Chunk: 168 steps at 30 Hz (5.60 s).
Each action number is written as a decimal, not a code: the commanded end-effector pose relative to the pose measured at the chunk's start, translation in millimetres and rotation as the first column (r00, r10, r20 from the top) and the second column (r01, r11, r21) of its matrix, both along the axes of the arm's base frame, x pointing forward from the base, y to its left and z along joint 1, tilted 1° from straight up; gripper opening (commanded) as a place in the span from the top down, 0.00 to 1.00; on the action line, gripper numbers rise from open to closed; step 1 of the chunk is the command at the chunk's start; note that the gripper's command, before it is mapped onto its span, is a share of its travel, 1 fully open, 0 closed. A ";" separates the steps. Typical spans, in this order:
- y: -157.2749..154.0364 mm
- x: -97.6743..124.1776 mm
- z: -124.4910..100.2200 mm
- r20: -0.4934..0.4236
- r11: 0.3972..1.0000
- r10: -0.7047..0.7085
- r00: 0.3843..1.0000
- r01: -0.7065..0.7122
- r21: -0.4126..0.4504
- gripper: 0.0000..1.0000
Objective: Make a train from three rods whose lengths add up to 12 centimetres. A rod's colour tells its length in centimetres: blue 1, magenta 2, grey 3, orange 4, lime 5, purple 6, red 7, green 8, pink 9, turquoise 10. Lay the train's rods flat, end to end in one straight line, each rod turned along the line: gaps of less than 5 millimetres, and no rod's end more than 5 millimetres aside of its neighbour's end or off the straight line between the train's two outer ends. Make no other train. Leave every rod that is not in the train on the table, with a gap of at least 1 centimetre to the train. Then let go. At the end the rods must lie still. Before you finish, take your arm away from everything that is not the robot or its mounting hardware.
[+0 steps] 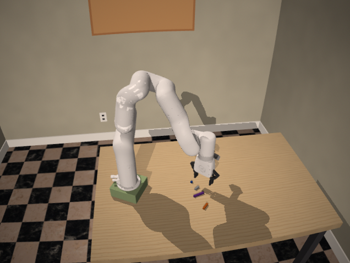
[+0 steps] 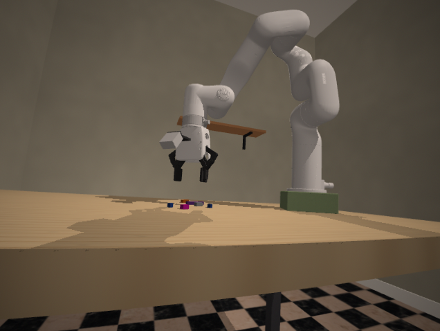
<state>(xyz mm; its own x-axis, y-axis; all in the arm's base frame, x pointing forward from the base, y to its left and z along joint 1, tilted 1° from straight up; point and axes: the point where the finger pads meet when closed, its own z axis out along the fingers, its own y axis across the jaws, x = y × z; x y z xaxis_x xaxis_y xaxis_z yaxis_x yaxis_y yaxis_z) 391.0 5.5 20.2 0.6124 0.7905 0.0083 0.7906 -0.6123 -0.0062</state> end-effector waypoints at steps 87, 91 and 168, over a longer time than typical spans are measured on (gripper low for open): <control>-79.5 11.1 0.4 0.004 1.000 0.000 1.000 0.000 0.000 0.00; -79.5 11.1 0.4 0.004 1.000 0.000 1.000 0.000 0.000 0.00; 124.2 15.3 11.1 0.003 0.995 -0.097 0.995 0.097 0.001 0.00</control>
<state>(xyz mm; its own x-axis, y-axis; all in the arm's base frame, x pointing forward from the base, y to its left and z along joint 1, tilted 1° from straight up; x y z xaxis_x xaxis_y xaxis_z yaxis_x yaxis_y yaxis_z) 405.2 120.1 29.6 0.6789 0.7341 0.0137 0.7342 -0.6788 -0.0125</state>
